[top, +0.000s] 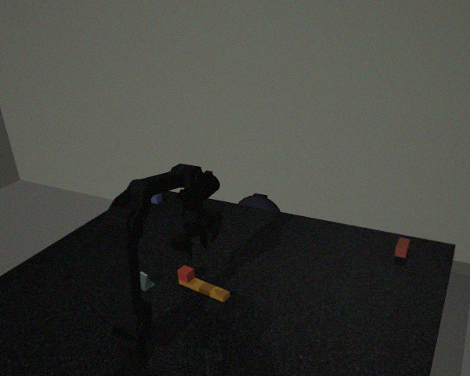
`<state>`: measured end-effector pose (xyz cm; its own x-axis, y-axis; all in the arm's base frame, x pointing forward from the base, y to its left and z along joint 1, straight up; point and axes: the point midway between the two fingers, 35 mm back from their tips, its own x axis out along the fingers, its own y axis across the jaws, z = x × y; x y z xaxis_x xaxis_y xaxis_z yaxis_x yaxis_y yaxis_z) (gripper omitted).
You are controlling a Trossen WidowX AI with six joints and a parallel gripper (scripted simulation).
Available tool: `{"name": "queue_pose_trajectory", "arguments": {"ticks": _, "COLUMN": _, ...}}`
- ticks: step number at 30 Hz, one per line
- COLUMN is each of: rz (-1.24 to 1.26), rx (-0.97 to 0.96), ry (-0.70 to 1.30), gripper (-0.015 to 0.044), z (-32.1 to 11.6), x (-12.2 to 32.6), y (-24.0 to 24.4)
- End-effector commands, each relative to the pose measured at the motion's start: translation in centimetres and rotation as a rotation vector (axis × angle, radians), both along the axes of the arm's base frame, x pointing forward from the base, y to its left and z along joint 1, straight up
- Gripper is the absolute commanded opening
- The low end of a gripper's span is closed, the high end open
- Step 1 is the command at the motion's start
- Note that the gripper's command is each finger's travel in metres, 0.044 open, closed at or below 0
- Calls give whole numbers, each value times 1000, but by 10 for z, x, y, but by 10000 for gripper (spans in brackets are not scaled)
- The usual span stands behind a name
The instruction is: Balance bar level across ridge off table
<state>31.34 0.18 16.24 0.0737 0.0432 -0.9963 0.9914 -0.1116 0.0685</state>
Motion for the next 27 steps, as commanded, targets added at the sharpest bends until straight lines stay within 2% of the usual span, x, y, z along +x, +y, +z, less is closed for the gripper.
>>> {"name": "queue_pose_trajectory", "arguments": {"ticks": 1, "rz": -13, "rx": -42, "ry": 43, "gripper": 315, "z": -10, "x": -6, "y": -19}}
{"name": "queue_pose_trajectory", "arguments": {"ticks": 7, "rz": -13, "rx": -44, "ry": 46, "gripper": 315, "z": -22, "x": -4, "y": -20}}
{"name": "queue_pose_trajectory", "arguments": {"ticks": 17, "rz": -14, "rx": -44, "ry": 46, "gripper": 315, "z": -87, "x": -4, "y": -20}}
{"name": "queue_pose_trajectory", "arguments": {"ticks": 27, "rz": -14, "rx": -44, "ry": 46, "gripper": 315, "z": -95, "x": -4, "y": -20}}
